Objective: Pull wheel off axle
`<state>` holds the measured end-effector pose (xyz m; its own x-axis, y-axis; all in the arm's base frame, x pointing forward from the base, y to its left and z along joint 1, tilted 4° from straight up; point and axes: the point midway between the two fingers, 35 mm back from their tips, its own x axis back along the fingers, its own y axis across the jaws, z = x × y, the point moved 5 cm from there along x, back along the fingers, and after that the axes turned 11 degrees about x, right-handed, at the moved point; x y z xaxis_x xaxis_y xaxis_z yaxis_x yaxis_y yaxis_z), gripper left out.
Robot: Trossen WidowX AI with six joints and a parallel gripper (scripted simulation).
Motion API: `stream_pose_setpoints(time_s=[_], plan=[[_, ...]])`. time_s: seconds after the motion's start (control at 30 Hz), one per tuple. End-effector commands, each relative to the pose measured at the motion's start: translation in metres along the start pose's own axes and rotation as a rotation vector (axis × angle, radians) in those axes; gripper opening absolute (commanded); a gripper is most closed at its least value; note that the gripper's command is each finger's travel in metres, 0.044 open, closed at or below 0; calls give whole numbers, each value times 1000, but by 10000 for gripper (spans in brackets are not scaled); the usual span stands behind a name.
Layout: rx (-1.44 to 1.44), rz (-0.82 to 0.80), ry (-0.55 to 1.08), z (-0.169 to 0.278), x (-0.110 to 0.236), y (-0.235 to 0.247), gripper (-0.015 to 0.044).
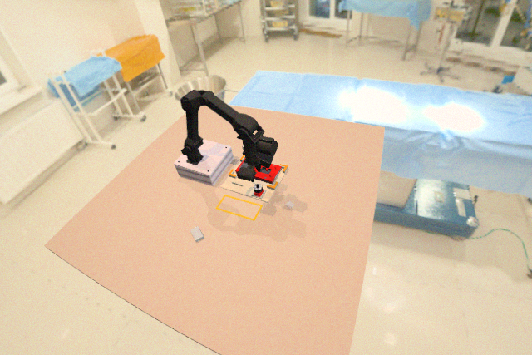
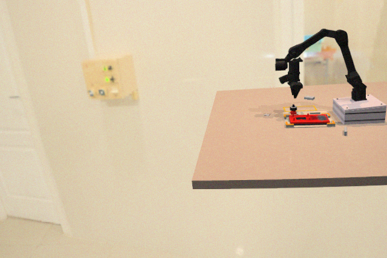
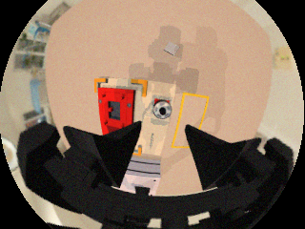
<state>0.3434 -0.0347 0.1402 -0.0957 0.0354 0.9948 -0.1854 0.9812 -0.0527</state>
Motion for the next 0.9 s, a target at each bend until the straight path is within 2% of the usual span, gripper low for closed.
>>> stream_pose_setpoints(time_s=[0.0,0.13,0.33,0.5,0.63,0.87], plan=[[-12,-6,-4,-1,0,-4,300],[-12,-6,-4,-3,-19,-4,300],[-12,-6,-4,-2,-68,-2,300],[-12,-6,-4,-2,-74,-3,300],[-12,-5,12,-1,-72,-2,195],[-12,-5,12,-1,-72,-2,148]])
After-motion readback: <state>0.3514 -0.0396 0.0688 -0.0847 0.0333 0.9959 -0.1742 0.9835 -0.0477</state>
